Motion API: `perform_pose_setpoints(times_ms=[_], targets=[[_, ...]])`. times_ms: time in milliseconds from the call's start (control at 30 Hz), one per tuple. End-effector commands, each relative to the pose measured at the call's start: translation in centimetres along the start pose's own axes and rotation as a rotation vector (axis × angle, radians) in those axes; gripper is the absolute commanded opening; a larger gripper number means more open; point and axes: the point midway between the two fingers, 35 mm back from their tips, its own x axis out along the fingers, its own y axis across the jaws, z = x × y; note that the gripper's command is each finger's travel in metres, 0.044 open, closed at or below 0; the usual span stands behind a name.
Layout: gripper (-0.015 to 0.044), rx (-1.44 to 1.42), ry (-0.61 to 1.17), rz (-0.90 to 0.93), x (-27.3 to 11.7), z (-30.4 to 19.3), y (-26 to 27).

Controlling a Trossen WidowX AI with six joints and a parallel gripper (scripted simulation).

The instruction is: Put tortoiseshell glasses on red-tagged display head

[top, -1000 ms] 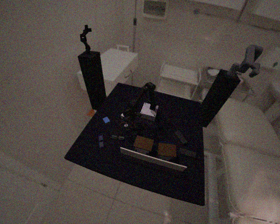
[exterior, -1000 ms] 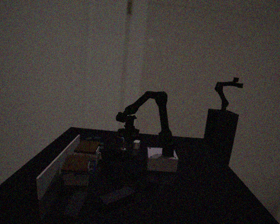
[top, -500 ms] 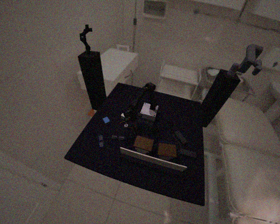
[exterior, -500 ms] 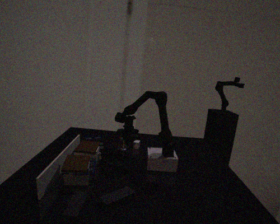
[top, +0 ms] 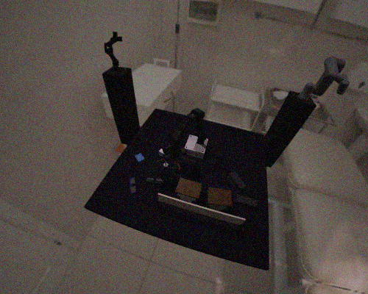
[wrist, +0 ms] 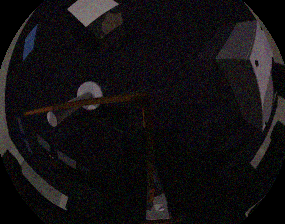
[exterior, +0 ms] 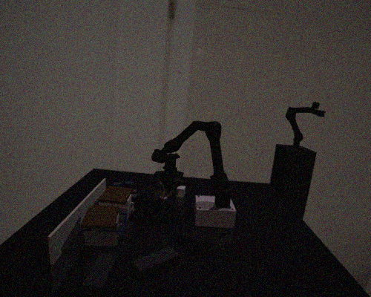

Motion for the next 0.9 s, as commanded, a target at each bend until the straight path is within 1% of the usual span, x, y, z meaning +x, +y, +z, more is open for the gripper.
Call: perform_pose_setpoints(times_ms=[0, 533, 867], targets=[[0.0000, -0.002, 0.000, 0.000, 0.0, 0.0, 0.0], [0.0000, -0.002, -0.001, 0.000, -0.3, 0.8, 0.0], [0.0000, -0.002, -0.001, 0.000, -5.9, 1.2, 0.0]])
